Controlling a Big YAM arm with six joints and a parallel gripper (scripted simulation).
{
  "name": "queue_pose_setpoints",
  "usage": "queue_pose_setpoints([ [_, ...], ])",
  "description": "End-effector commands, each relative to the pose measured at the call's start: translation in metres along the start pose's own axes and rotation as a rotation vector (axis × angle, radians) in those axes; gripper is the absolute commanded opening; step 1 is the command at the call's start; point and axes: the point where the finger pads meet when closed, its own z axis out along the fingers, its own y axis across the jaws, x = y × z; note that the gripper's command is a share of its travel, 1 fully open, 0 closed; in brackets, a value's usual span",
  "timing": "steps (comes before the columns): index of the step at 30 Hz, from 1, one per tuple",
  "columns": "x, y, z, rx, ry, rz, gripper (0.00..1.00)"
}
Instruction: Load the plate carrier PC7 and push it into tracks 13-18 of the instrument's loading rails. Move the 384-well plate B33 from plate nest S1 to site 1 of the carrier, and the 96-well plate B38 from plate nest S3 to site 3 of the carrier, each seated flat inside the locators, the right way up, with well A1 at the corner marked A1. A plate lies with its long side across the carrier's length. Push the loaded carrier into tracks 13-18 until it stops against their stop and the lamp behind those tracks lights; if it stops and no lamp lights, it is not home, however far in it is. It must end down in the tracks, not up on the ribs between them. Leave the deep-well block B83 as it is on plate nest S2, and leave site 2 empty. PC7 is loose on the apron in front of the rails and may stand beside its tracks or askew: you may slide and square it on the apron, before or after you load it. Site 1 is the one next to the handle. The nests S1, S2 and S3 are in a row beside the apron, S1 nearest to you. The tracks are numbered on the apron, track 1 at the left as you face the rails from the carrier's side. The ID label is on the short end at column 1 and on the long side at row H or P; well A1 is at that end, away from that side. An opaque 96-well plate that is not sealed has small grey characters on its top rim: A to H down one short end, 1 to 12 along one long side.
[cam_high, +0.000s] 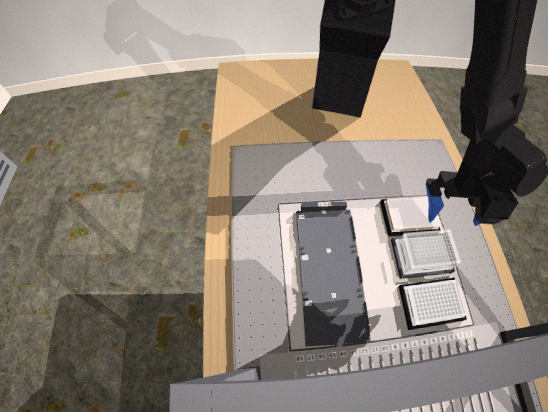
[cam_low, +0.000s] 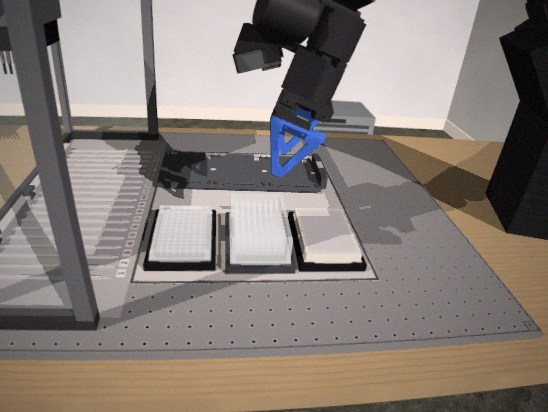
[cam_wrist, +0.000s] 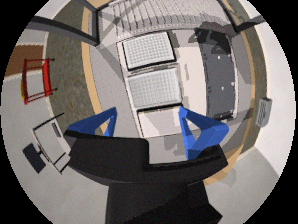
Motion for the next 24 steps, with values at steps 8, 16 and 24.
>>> queue_pose_setpoints([
  [8,-0.036,-0.054,-0.021,0.052,0.078,-0.104,1.0],
  [16,-0.039,-0.085,-0.037,0.067,0.148,-0.155,1.0],
  [24,-0.04,-0.12,-0.061,0.074,0.239,-0.212,1.0],
])
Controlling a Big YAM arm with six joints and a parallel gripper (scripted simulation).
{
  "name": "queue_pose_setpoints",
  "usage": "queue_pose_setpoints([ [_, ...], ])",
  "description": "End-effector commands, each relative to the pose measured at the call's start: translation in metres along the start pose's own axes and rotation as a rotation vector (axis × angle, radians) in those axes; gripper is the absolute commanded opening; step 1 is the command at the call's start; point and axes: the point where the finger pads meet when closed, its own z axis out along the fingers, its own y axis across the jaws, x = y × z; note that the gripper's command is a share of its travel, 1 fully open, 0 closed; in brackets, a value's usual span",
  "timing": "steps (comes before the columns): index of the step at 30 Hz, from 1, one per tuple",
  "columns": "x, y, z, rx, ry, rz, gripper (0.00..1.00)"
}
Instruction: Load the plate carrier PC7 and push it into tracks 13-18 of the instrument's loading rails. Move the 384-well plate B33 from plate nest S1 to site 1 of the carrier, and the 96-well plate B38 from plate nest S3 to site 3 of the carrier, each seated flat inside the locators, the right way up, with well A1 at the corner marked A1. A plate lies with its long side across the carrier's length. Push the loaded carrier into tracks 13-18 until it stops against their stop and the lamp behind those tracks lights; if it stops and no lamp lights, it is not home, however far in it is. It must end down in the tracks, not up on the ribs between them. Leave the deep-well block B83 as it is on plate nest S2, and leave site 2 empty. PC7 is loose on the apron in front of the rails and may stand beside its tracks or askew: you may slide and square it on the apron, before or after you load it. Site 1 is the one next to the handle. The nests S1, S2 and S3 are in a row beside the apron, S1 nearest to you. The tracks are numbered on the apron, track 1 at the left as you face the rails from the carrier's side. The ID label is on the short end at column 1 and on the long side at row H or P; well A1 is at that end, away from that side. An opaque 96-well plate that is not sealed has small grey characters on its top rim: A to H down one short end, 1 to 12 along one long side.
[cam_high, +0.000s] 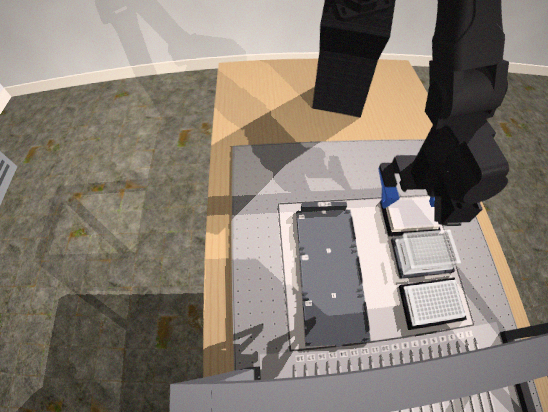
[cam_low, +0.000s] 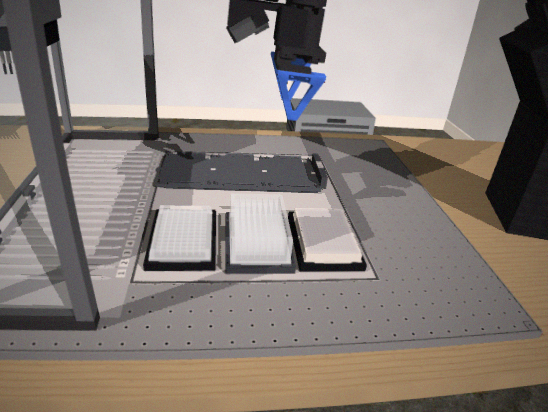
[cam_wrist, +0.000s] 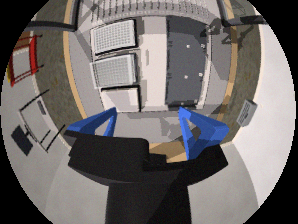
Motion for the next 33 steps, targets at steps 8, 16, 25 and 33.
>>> queue_pose_setpoints([
  [8,0.016,-0.022,-0.008,0.006,0.074,-0.064,1.0],
  [16,0.016,-0.022,-0.008,0.008,0.074,-0.06,1.0],
  [25,0.016,-0.022,-0.008,0.008,0.074,-0.06,1.0],
  [33,-0.01,-0.026,-0.007,0.011,0.034,0.007,1.0],
])
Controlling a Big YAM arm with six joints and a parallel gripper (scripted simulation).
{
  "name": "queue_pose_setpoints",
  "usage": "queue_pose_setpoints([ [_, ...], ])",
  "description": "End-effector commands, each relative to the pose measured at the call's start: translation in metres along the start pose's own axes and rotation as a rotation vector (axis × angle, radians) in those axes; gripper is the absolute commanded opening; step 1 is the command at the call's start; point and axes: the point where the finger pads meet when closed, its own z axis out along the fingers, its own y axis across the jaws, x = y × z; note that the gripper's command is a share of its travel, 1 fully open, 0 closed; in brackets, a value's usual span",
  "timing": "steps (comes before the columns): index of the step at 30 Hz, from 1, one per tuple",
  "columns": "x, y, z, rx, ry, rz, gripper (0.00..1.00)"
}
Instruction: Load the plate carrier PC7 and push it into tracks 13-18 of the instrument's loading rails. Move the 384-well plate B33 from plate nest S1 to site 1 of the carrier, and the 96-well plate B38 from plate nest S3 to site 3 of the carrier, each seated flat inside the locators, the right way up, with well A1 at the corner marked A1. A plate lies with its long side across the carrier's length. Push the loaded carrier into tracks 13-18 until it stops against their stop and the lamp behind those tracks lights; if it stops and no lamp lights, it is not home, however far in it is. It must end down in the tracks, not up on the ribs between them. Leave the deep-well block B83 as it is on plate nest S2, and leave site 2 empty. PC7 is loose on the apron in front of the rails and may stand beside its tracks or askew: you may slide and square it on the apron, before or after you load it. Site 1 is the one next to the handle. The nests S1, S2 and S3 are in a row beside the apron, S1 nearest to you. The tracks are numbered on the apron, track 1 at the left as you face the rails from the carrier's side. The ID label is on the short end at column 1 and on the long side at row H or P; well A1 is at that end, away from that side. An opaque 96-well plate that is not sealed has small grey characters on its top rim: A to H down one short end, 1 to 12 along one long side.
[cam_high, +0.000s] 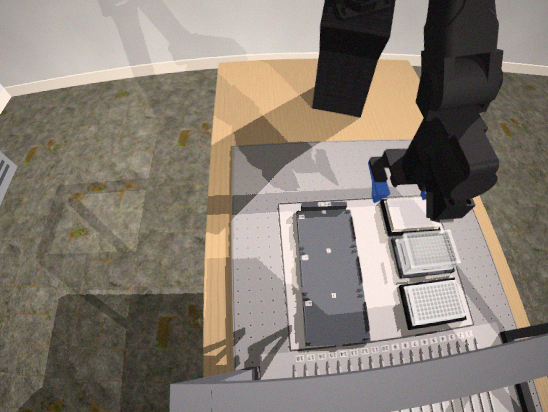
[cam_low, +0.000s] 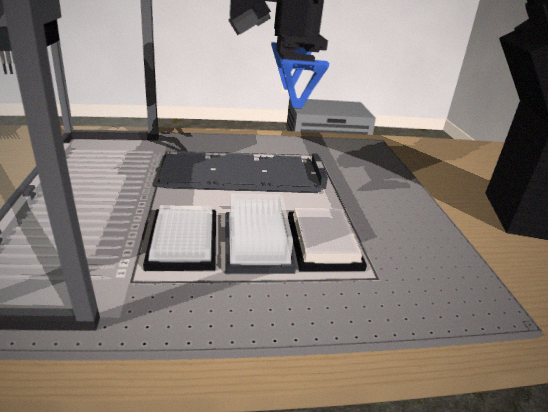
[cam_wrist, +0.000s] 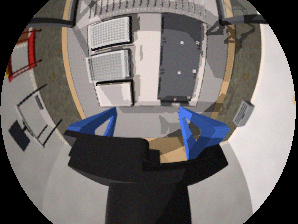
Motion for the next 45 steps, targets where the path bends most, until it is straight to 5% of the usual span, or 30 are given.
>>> queue_pose_setpoints([
  [1,-0.024,-0.007,0.01,0.004,-0.022,0.085,1.0],
  [17,-0.09,-0.025,0.073,0.002,-0.022,0.55,1.0],
  [45,-0.074,-0.025,0.072,0.01,-0.001,1.346,1.0],
])
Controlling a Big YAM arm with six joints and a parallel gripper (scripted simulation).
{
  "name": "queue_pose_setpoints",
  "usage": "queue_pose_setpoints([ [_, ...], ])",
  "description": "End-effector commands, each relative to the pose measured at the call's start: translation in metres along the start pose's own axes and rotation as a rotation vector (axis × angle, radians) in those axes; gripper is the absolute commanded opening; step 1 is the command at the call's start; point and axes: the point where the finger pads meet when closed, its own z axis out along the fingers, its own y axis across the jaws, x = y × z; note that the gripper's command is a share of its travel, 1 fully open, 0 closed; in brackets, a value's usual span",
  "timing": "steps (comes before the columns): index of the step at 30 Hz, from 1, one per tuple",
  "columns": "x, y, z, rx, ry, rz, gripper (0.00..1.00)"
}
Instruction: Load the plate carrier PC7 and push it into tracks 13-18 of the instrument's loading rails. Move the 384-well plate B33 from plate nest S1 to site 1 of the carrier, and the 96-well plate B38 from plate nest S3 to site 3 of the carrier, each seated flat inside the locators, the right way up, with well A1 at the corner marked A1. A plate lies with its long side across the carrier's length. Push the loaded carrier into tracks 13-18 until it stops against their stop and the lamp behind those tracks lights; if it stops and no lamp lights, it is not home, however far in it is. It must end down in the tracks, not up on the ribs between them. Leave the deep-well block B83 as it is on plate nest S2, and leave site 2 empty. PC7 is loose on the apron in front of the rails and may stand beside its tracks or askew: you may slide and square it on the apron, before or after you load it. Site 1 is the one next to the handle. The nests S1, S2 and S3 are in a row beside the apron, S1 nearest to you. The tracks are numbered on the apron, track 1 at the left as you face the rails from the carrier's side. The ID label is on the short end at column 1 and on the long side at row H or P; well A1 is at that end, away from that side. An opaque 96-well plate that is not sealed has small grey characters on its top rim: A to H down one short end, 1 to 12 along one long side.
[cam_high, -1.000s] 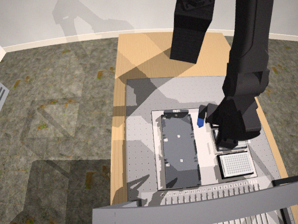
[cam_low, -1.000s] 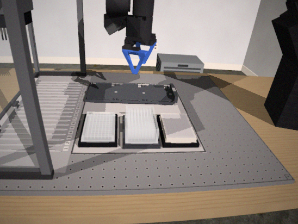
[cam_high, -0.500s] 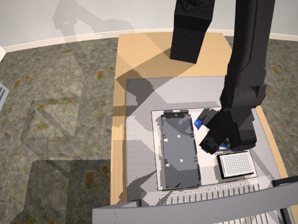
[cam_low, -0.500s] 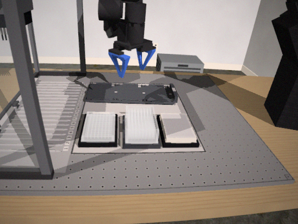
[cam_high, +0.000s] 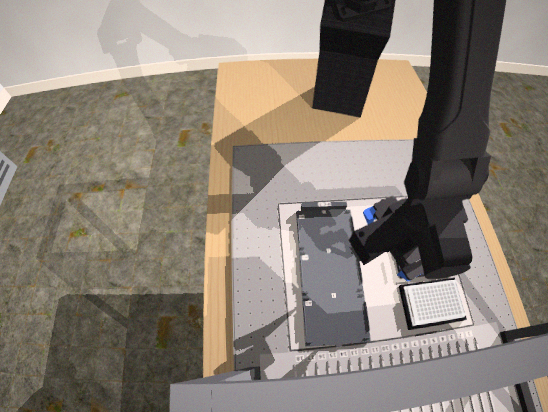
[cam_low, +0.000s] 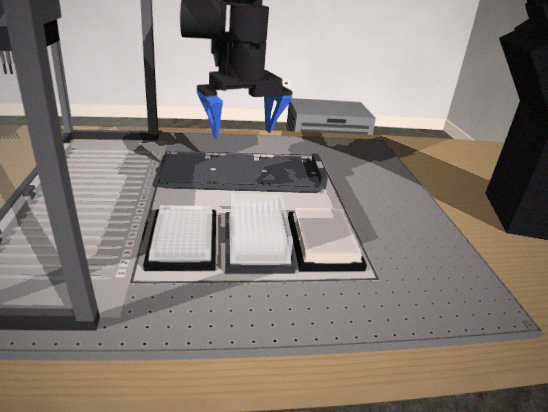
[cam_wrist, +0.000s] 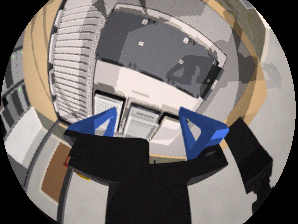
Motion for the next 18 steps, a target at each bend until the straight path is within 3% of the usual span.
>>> queue_pose_setpoints([
  [1,-0.008,-0.003,-0.001,-0.004,-0.009,0.18,1.0],
  [7,-0.007,-0.004,-0.001,-0.004,-0.008,0.38,1.0],
  [14,-0.006,0.008,-0.006,-0.022,-0.007,0.365,1.0],
  [15,-0.005,-0.006,0.008,0.005,-0.005,0.383,1.0],
  [18,-0.01,0.004,0.013,-0.015,-0.01,0.386,1.0],
])
